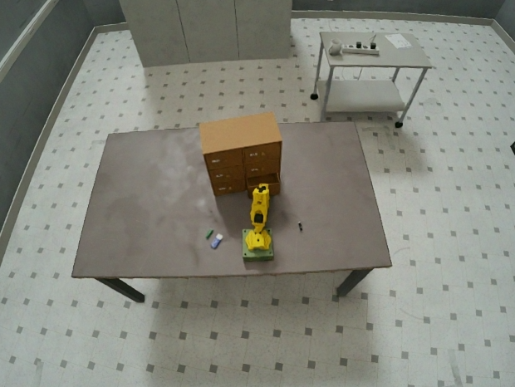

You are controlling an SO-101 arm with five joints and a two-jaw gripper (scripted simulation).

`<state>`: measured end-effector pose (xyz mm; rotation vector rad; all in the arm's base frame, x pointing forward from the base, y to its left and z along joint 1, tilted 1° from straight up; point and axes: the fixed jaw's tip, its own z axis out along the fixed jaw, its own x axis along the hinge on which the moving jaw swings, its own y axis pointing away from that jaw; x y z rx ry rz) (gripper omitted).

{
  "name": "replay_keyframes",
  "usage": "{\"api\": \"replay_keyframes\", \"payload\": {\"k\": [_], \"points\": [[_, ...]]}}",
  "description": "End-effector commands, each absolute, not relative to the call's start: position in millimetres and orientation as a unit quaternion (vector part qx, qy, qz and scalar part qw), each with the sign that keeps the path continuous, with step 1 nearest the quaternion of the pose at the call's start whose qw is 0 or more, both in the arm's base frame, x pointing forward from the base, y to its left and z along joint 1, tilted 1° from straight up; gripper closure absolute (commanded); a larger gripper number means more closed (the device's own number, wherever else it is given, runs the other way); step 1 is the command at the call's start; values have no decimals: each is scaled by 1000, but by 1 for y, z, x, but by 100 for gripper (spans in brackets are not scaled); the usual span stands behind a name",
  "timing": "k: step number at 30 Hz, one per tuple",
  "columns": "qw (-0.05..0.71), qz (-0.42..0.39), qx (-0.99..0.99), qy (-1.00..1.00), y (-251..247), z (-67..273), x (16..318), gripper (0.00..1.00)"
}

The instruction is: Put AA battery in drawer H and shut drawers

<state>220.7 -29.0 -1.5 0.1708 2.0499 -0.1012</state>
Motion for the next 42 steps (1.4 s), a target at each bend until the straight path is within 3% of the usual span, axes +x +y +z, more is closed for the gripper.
{"api": "replay_keyframes", "payload": {"k": [1,42], "points": [[512,-48,76,854,-32,-2,215,100],[512,-52,82,854,-33,-2,206,100]]}}
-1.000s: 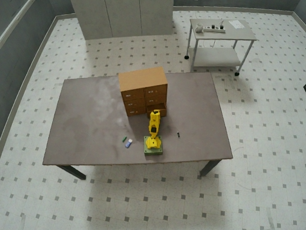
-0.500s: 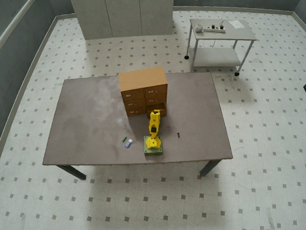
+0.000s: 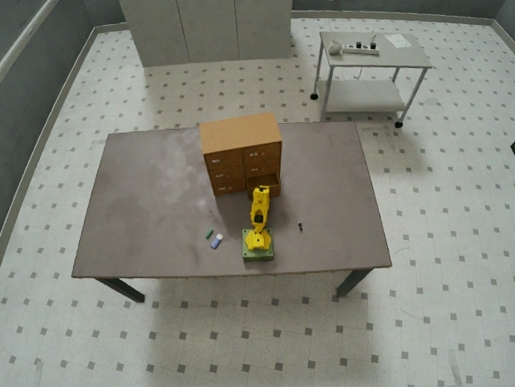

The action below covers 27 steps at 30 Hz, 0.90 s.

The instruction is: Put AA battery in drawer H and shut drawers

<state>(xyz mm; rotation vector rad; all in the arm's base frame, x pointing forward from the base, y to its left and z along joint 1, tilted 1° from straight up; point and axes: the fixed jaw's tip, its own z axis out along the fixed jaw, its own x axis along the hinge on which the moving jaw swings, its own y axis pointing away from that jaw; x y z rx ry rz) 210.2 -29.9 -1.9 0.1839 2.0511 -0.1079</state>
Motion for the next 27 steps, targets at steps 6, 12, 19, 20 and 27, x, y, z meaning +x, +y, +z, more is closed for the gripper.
{"api": "replay_keyframes", "payload": {"k": [6,12,19,20,27], "points": [[512,-52,82,854,-33,-2,206,100],[512,-52,82,854,-33,-2,206,100],[512,-52,82,854,-33,-2,206,96],[512,-52,82,854,-33,-2,206,95],[512,-52,82,854,-33,-2,206,90]]}}
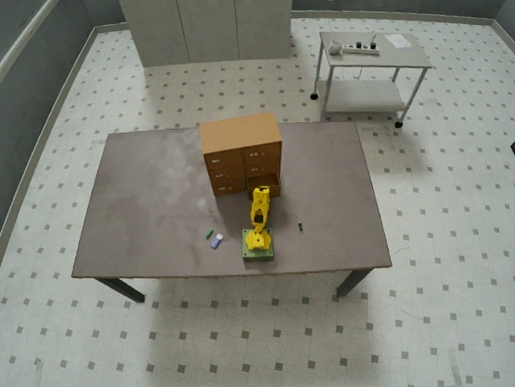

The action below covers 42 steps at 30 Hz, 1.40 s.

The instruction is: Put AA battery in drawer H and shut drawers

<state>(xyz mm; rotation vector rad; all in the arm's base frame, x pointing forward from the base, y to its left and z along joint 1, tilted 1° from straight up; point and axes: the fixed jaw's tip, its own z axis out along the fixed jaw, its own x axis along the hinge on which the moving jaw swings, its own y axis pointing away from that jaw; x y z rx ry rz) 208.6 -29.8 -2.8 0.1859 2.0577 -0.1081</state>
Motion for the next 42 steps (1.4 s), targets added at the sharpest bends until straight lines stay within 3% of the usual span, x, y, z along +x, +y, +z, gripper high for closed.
{"api": "replay_keyframes", "payload": {"k": [1,19,42], "points": [[512,-52,82,854,-33,-2,206,89],[512,-52,82,854,-33,-2,206,79],[426,-59,96,898,-41,-1,197,79]]}}
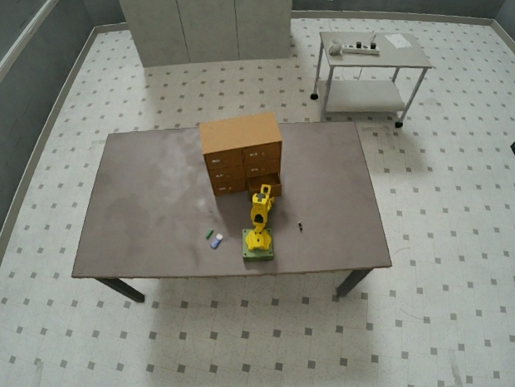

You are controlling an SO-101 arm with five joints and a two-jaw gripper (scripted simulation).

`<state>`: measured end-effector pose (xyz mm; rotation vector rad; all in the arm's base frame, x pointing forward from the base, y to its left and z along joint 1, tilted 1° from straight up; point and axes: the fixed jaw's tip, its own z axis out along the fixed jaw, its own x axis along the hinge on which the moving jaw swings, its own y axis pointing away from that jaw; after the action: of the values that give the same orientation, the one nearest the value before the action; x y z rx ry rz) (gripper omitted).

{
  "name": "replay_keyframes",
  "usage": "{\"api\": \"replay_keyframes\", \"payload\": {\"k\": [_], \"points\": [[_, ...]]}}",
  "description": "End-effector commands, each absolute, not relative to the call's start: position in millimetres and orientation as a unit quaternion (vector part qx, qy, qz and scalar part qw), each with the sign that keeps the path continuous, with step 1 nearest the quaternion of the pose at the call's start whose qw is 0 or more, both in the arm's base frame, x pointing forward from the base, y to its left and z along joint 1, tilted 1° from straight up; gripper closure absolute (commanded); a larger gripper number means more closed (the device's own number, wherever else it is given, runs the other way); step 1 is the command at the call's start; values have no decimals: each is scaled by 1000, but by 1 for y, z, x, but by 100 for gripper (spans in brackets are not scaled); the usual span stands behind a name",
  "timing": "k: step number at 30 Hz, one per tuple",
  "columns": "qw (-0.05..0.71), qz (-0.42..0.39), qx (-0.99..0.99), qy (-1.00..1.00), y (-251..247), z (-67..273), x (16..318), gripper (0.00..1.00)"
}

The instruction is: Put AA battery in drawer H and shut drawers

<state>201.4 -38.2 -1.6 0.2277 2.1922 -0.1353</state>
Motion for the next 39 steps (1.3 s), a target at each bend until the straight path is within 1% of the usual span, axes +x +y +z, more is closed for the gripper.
{"api": "replay_keyframes", "payload": {"k": [1,11,13,14,30,39], "points": [[422,-59,97,900,-42,-1,196,79],[375,-60,104,919,-43,0,184,79],[375,-60,104,919,-43,0,184,79],[401,-65,103,908,-45,7,189,79],[396,-73,109,909,-50,6,186,79],[372,-68,112,919,-51,13,189,79]]}}
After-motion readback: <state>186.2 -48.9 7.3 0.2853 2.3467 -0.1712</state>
